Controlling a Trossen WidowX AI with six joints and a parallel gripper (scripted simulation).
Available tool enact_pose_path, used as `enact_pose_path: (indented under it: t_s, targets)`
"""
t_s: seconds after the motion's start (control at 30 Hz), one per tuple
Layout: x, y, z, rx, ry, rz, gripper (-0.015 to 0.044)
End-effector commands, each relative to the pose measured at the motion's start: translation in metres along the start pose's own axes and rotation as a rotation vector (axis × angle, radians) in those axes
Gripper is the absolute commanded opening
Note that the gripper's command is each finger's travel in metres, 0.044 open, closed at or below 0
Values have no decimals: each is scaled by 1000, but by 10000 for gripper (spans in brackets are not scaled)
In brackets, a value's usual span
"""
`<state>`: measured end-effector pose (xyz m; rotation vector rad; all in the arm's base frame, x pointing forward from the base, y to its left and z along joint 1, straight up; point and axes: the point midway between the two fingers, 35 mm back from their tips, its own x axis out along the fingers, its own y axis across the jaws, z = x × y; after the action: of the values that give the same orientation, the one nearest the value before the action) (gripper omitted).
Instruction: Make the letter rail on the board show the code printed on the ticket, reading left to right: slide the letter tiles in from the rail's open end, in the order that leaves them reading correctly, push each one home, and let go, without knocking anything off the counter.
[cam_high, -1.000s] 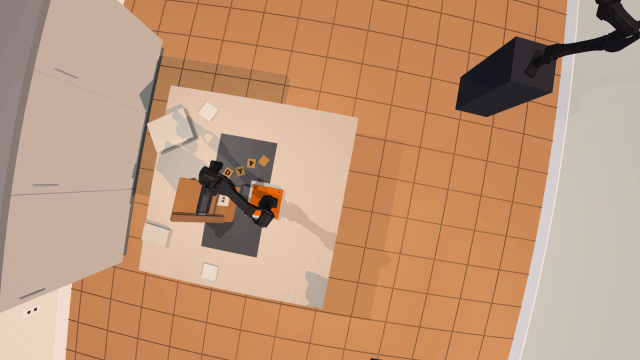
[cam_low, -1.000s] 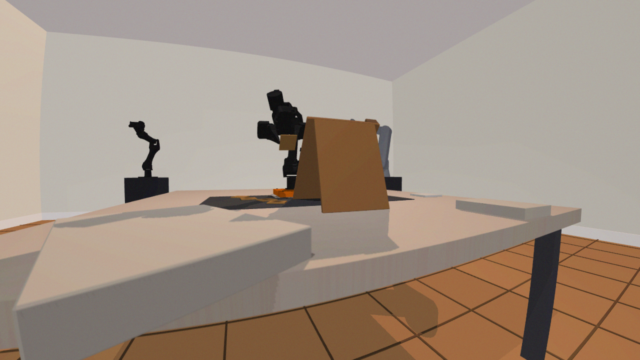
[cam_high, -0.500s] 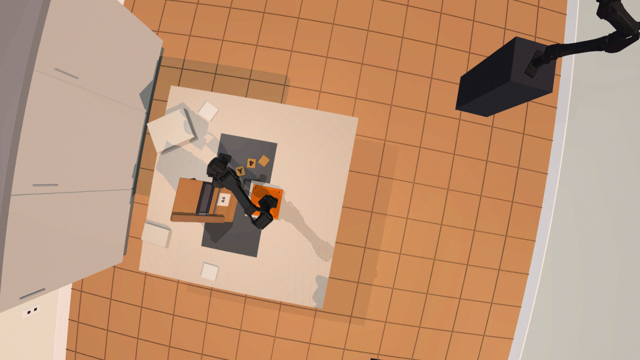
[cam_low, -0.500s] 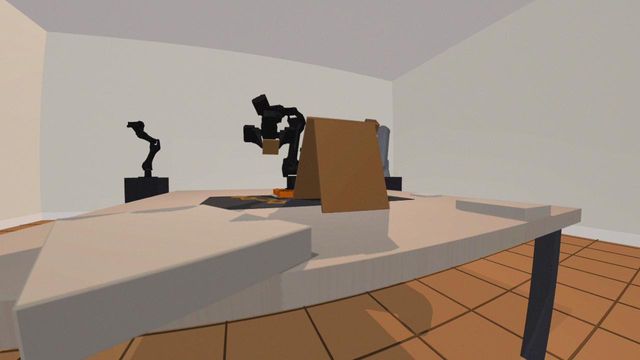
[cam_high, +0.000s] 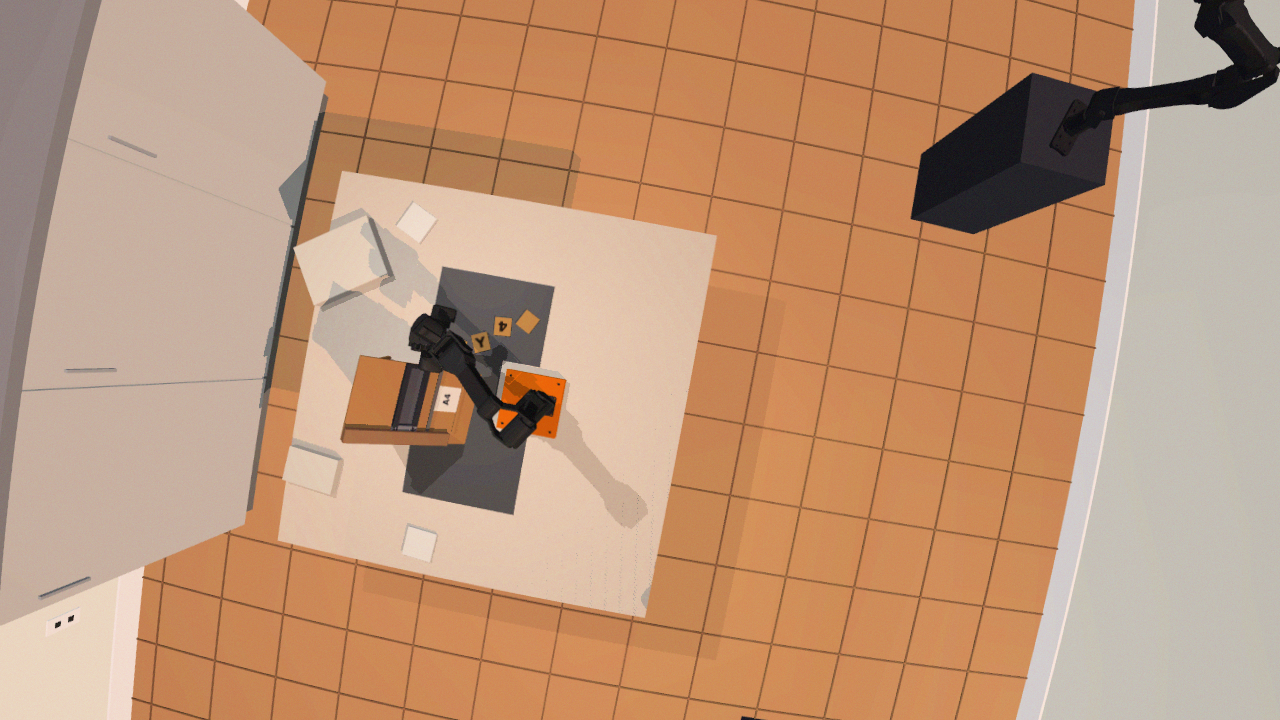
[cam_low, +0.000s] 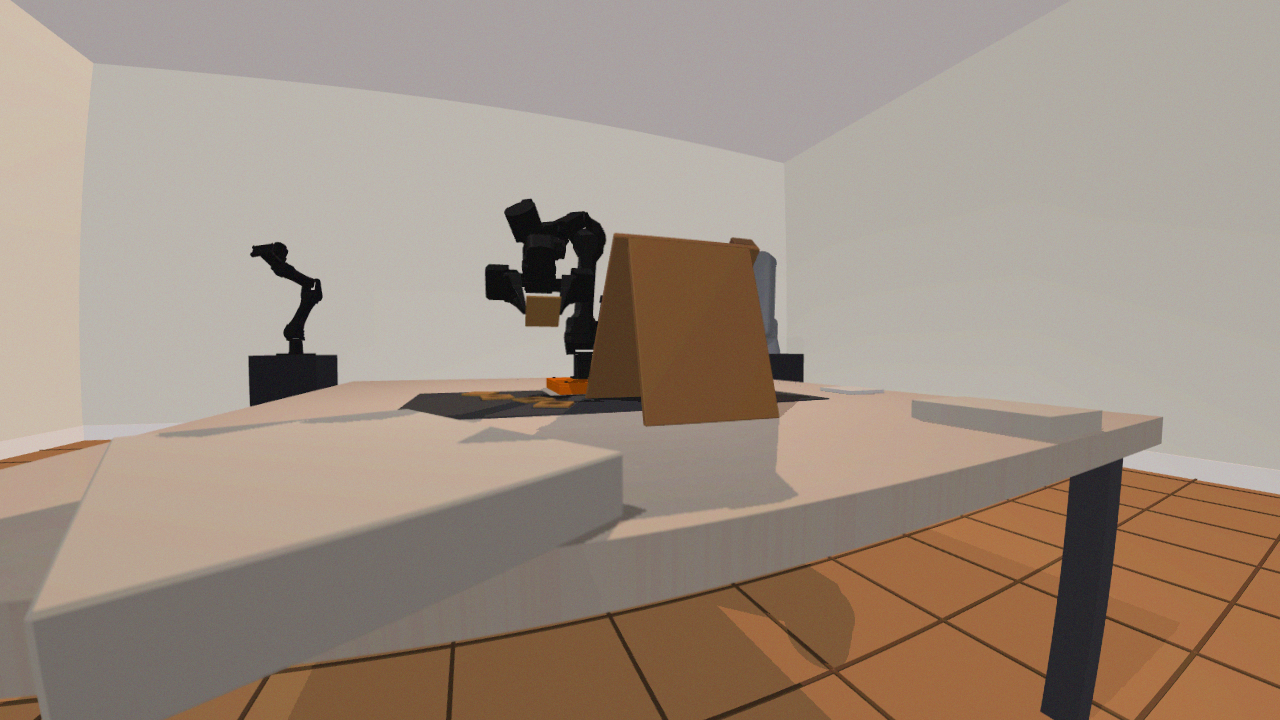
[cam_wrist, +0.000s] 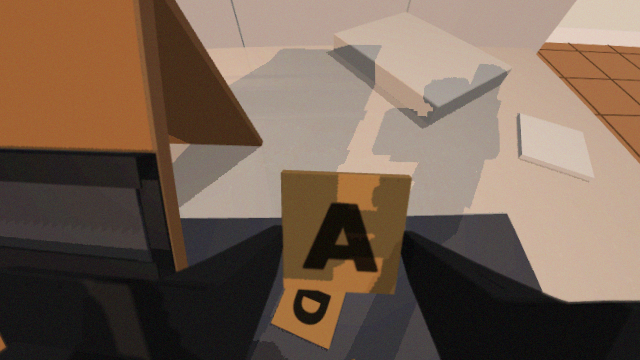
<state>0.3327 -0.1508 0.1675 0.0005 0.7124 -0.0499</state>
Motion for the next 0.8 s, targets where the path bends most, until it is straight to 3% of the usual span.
enact_pose_path:
  t_s: [0.0, 0.77]
  targets:
    - [2, -1, 0, 4, 0, -4, 0]
    - [0, 10, 0, 5, 0, -3, 0]
